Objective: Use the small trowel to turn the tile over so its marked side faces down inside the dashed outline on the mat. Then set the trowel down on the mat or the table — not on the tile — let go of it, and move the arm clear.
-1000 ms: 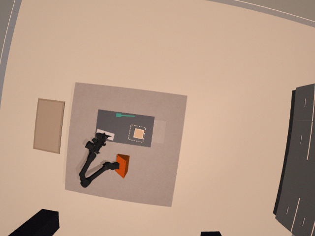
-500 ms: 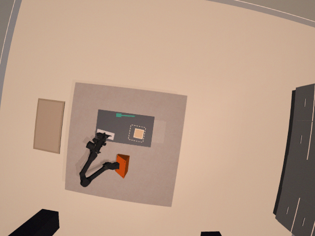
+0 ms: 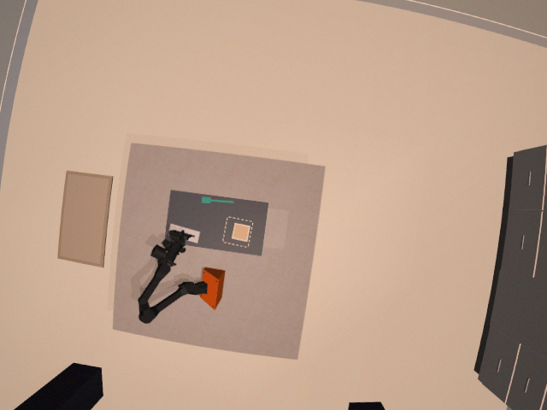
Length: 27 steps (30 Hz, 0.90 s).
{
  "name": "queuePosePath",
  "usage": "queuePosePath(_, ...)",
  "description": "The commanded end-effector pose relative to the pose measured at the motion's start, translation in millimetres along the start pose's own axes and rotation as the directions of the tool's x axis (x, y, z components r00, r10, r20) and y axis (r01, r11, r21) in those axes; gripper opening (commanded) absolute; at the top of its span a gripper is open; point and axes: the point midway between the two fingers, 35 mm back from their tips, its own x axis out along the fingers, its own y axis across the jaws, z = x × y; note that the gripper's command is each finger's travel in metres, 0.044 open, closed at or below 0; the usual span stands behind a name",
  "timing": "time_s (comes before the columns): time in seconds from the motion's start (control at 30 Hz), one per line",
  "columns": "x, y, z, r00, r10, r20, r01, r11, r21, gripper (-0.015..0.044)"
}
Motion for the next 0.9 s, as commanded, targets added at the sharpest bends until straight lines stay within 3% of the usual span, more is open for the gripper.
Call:
queuePosePath(0.0,0.9,-1.0,-1.0,1.000,-0.007,-0.005,0.007,1.000,0.008,0.0210)
queuePosePath(0.13,0.9,-1.0,-1.0,1.000,-0.007,-0.005,0.007,1.000,0.008,0.0300)
queuePosePath(0.47,-1.4,-1.3,-0.8,1.000,-0.007,-0.005,0.007,1.000,0.008,0.0300)
queuePosePath(0.87,-43.8,-2.6,1.0,1.000,-0.007,-0.003,0.007,1.000,0.003,0.0300)
